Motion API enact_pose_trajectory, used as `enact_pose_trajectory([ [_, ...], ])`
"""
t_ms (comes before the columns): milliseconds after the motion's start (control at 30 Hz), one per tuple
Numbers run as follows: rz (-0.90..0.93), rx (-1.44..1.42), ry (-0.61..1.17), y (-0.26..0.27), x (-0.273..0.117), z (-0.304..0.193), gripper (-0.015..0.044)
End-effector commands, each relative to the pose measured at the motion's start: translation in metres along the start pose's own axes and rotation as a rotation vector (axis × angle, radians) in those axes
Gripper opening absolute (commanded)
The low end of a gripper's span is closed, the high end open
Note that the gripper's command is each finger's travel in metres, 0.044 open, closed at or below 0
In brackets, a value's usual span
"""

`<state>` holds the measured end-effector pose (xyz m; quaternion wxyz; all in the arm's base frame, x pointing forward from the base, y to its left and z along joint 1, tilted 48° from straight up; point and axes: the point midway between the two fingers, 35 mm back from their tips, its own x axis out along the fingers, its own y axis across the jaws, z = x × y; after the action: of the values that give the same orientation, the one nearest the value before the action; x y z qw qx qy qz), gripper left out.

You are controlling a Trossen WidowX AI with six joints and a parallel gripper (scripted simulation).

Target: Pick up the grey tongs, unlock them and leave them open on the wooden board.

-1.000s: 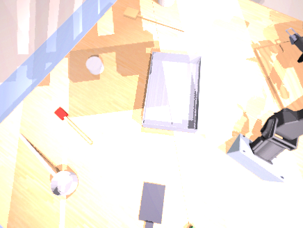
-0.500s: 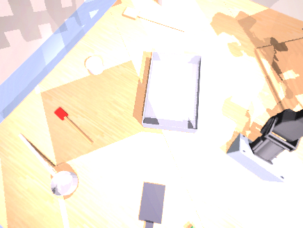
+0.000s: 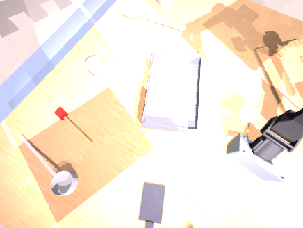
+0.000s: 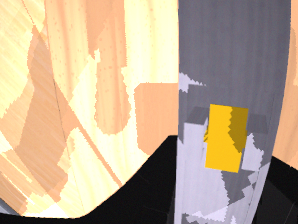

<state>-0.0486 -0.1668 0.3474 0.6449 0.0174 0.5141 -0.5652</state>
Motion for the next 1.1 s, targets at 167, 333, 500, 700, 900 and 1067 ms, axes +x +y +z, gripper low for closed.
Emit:
enact_pose_trajectory([
  [167, -0.035, -0.004, -0.010, -0.002, -0.006, -0.005, -0.0150],
  [333, -0.036, -0.006, -0.011, -0.002, -0.007, -0.005, -0.0150],
  [500, -0.051, -0.037, -0.042, 0.003, -0.012, 0.000, -0.0150],
  [700, -0.079, -0.091, -0.103, 0.011, -0.023, 0.007, -0.0150],
  [900, -0.107, -0.138, -0.170, 0.018, -0.035, 0.012, -0.0150],
  [1067, -0.128, -0.171, -0.230, 0.024, -0.045, 0.015, -0.0150],
])
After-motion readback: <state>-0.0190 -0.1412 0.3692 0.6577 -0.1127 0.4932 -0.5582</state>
